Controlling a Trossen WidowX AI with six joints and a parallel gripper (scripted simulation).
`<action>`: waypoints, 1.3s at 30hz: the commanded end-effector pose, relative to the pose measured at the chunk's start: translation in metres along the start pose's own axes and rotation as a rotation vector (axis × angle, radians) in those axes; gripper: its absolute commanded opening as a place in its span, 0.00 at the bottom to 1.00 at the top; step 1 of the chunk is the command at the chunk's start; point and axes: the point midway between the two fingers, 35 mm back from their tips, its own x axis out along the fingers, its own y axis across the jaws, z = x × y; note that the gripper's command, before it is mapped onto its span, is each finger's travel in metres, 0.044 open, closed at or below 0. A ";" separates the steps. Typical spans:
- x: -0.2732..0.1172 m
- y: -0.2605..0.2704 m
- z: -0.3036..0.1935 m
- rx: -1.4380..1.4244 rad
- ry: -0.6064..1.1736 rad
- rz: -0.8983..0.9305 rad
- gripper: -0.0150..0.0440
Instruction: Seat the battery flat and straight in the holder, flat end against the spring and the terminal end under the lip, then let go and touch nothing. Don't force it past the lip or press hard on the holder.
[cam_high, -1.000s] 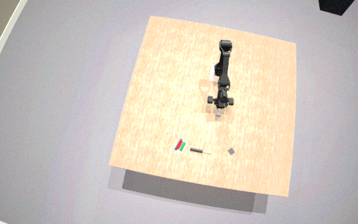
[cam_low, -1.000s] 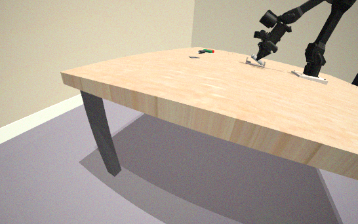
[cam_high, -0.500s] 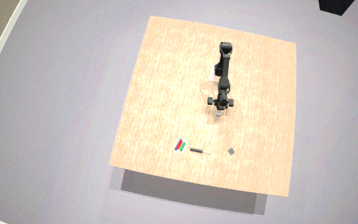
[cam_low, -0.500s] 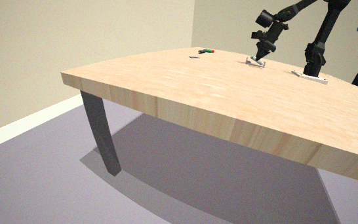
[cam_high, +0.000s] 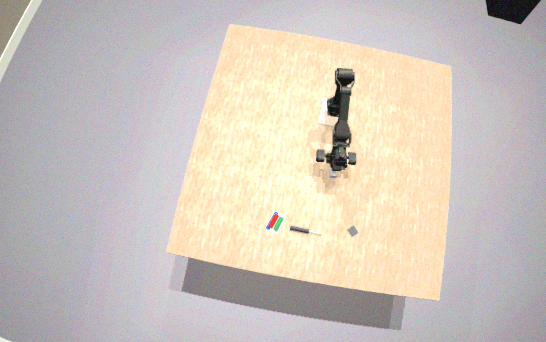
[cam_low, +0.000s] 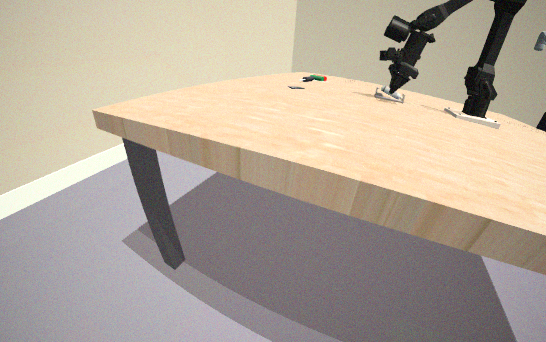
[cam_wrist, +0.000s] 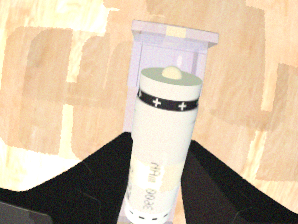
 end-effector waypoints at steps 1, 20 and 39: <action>0.004 0.000 -0.003 -0.003 0.042 0.003 0.37; 0.007 0.000 0.000 0.000 0.153 0.002 0.37; 0.010 0.000 0.003 0.003 0.259 -0.001 0.37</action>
